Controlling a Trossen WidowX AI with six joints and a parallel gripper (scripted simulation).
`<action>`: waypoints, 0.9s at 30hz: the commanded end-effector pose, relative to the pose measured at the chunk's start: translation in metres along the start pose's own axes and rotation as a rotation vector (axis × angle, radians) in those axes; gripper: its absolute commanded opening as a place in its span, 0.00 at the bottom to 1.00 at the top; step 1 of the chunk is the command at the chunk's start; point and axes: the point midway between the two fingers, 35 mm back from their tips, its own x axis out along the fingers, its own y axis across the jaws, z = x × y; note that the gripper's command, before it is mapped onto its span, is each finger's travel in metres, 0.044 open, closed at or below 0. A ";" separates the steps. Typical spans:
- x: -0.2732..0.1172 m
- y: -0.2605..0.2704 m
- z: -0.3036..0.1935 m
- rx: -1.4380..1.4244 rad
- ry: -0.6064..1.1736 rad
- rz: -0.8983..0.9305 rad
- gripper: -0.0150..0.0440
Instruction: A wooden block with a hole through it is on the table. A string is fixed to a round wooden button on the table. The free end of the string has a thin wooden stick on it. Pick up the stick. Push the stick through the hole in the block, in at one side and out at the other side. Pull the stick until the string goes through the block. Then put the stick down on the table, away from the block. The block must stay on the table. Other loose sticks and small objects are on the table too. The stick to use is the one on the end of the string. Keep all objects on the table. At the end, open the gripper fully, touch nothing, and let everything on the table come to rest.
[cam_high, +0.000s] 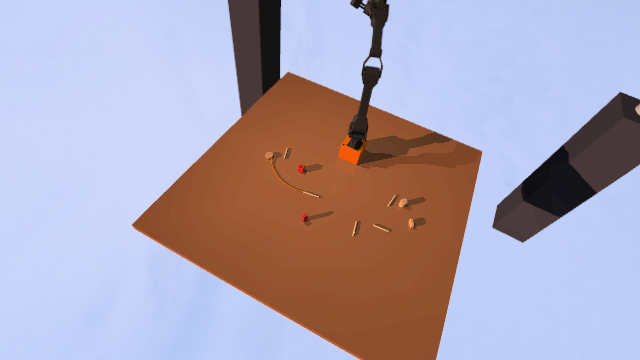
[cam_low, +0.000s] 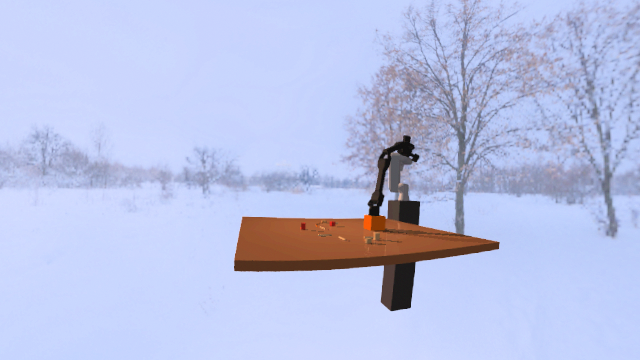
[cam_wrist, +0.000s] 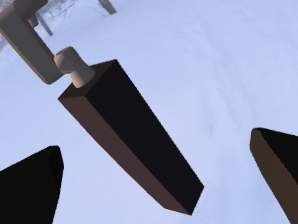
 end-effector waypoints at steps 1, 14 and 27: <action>0.000 0.000 0.000 0.000 0.000 0.000 0.98; 0.035 0.096 -0.113 -0.205 0.247 0.174 1.00; 0.014 0.200 -0.276 -0.534 0.528 0.423 1.00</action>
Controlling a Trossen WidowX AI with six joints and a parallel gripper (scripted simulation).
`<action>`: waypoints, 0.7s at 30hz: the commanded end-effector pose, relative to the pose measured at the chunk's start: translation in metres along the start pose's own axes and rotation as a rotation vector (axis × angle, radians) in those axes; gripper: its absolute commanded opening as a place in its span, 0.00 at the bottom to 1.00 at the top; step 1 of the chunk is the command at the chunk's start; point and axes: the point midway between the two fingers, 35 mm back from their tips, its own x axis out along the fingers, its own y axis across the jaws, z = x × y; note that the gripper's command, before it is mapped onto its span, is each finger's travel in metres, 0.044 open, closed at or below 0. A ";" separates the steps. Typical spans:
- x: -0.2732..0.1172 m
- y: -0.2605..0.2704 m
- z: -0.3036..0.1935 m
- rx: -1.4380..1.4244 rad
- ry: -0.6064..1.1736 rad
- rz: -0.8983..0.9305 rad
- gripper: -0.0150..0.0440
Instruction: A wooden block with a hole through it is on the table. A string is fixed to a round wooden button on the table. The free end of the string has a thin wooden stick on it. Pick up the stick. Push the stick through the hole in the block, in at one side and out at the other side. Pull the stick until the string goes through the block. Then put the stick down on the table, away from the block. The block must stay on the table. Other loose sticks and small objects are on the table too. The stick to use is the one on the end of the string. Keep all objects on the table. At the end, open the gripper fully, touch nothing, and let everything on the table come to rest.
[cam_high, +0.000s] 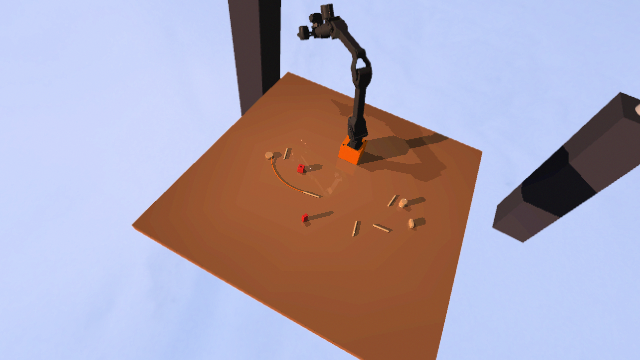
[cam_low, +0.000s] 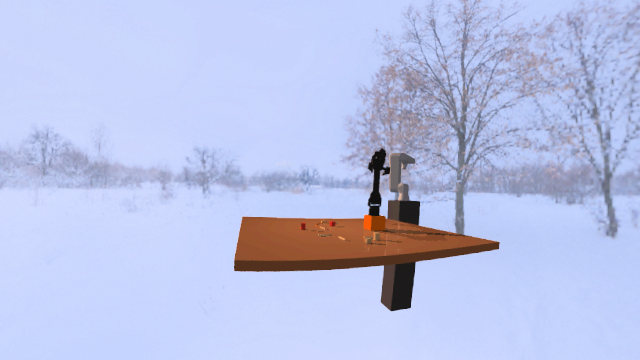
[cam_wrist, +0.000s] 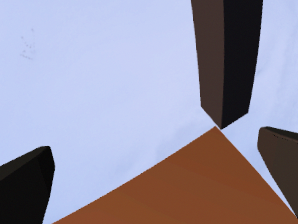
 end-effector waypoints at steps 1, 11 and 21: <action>0.021 0.047 -0.037 -0.130 0.096 0.067 1.00; 0.043 0.162 -0.144 -0.607 0.295 0.297 1.00; 0.019 0.254 -0.273 -1.160 0.433 0.582 1.00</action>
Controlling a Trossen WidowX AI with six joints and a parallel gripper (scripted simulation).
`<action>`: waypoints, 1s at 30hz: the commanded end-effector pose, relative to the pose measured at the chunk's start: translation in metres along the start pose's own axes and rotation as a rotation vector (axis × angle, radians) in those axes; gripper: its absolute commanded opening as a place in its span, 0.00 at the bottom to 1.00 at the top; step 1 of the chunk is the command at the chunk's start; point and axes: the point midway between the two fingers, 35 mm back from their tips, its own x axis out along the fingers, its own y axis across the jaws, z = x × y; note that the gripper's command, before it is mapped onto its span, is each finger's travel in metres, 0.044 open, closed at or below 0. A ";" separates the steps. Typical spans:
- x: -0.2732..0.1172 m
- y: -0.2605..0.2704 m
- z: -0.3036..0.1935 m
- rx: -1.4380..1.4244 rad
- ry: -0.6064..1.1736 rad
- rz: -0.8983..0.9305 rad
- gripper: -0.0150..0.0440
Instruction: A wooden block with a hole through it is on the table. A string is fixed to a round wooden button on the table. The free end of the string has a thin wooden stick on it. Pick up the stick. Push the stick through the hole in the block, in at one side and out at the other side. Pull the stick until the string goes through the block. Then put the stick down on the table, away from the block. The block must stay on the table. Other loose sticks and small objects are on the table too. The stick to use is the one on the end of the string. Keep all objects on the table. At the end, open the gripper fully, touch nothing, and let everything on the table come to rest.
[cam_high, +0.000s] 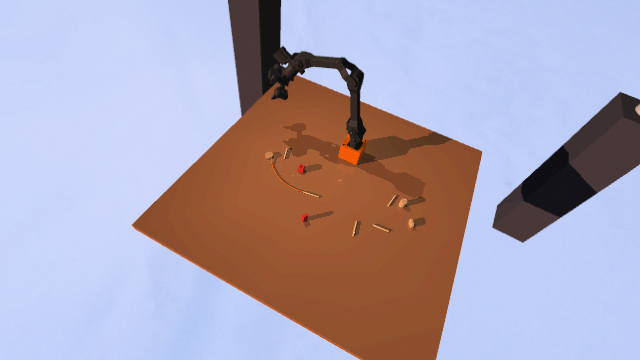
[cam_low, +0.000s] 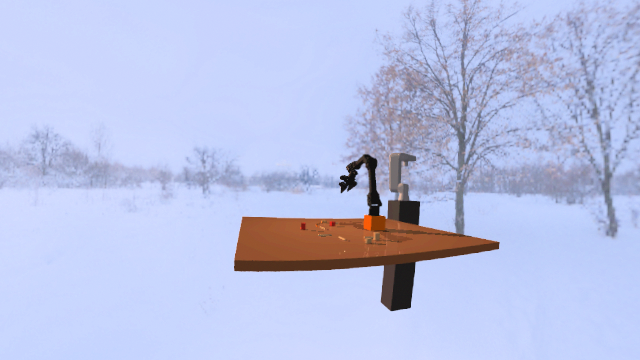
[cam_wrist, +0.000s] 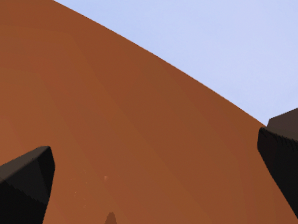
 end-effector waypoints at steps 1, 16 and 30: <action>0.024 0.069 -0.007 -0.271 0.069 0.113 1.00; 0.041 0.287 -0.096 -1.331 0.189 0.519 1.00; 0.027 0.341 -0.153 -1.754 0.205 0.674 1.00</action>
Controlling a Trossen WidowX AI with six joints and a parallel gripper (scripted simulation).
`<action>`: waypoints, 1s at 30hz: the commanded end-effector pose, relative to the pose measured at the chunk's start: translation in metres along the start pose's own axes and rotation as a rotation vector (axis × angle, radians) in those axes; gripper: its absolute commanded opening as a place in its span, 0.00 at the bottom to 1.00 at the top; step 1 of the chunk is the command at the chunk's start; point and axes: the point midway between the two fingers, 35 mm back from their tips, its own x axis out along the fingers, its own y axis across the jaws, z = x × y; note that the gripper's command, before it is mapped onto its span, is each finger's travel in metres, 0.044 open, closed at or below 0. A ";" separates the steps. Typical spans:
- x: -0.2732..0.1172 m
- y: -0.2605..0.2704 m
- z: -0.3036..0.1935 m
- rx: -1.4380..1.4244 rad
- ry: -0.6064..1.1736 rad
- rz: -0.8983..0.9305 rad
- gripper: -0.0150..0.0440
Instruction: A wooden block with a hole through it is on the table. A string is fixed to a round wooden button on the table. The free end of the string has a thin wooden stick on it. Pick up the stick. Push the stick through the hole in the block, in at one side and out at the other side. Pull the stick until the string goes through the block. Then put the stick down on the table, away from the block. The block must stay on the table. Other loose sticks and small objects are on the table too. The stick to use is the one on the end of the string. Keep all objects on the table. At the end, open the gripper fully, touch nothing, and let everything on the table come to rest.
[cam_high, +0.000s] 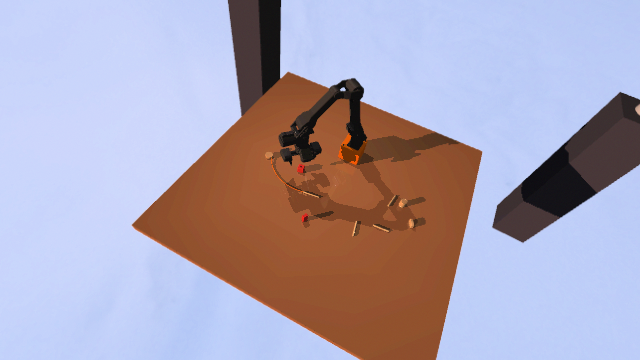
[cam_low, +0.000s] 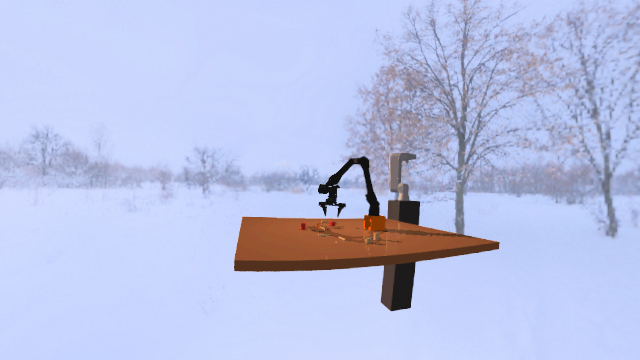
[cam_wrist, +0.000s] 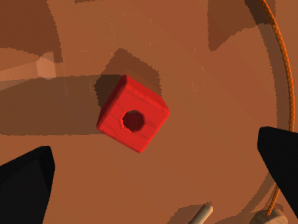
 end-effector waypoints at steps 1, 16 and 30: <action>0.003 0.005 0.002 -0.032 0.007 0.014 1.00; 0.001 0.005 0.002 0.407 0.010 0.011 1.00; -0.005 0.007 0.001 1.631 0.017 0.004 1.00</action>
